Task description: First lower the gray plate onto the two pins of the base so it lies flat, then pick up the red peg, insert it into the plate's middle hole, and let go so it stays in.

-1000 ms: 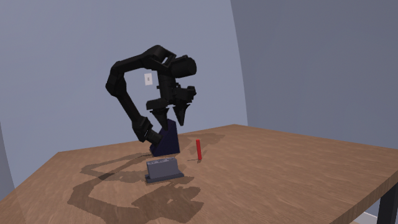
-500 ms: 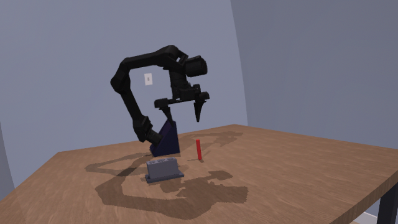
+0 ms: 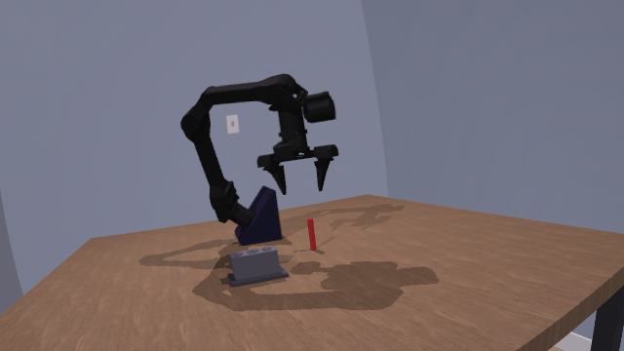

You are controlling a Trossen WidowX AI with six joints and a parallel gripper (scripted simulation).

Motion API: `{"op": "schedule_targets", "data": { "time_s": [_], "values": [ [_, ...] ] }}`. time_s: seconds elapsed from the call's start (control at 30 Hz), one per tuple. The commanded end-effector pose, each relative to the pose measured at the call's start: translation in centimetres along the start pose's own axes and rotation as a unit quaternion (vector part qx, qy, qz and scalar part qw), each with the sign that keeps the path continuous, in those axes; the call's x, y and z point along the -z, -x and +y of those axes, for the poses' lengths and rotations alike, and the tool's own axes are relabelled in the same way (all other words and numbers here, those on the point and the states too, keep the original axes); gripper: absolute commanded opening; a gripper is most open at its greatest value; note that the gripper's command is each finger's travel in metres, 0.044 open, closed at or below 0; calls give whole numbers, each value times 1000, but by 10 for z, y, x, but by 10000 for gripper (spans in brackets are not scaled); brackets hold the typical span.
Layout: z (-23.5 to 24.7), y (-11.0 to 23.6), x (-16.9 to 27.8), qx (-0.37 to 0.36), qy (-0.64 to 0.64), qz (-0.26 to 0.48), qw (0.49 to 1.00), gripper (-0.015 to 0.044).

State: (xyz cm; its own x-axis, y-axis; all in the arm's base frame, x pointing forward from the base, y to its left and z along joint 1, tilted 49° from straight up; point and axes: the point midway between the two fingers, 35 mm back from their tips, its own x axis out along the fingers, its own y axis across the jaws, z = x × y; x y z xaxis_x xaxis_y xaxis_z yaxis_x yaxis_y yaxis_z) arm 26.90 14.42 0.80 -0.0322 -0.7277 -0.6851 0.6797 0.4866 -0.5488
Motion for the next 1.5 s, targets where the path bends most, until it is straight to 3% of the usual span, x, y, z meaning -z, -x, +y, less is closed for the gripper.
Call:
{"op": "schedule_targets", "data": {
  "time_s": [0.0, 0.37, 0.5, 1.47],
  "values": [
    [-4, -10, 34, 17, -190, -1, 982, 440],
    [-4, -11, 34, 17, -190, -1, 982, 440],
    [-5, -38, 34, 17, -191, -1, 982, 440],
    [-5, -85, 35, 17, -191, -2, 981, 440]
  ]
}}
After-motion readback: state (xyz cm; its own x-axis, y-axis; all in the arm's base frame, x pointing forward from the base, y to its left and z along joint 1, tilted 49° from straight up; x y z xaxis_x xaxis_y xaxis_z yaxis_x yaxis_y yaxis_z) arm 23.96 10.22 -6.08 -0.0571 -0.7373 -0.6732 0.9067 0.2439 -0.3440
